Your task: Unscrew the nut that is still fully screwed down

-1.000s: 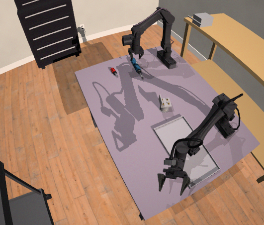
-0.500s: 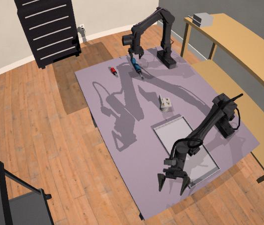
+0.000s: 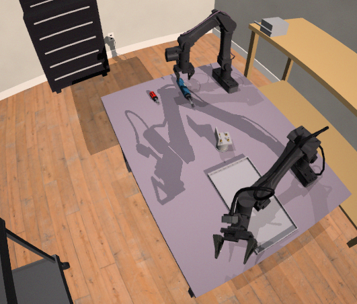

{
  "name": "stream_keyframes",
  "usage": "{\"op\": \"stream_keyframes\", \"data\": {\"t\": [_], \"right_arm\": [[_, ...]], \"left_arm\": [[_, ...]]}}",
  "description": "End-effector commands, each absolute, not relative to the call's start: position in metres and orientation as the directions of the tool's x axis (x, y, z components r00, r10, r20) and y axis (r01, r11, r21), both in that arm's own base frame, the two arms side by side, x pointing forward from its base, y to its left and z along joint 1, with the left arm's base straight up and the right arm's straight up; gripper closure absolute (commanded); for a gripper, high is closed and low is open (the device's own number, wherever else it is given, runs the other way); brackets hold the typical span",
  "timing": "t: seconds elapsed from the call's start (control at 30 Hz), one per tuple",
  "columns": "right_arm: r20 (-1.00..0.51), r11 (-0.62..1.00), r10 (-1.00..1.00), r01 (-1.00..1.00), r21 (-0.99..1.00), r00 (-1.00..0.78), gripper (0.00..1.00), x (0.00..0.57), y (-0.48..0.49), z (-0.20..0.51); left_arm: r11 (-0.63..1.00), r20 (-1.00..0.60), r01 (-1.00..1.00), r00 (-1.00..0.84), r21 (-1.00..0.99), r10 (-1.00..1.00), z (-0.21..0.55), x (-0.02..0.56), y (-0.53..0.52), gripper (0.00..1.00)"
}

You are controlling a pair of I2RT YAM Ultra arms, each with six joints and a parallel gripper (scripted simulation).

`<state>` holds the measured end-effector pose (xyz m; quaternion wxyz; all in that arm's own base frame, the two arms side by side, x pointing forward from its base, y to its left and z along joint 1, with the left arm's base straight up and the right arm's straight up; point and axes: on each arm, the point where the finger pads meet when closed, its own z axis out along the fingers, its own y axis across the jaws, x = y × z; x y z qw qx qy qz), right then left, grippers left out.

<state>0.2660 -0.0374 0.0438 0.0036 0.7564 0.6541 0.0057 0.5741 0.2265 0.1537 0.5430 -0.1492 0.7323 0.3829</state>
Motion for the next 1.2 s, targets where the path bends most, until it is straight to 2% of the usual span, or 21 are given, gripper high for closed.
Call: {"op": "stream_keyframes", "data": {"t": [0.0, 1.17], "right_arm": [[-0.012, -0.144, 0.989, 0.987, 0.066, 0.145, 0.35, 0.276, -0.043, 0.058], [-0.005, -0.145, 0.989, 0.989, 0.021, 0.145, 0.35, 0.267, -0.04, 0.046]], "left_arm": [[0.661, -0.914, -0.64, -0.353, 0.392, 0.2, 0.16, 0.574, 0.227, 0.0], [0.661, -0.914, -0.64, -0.353, 0.392, 0.2, 0.16, 0.574, 0.227, 0.0]]}}
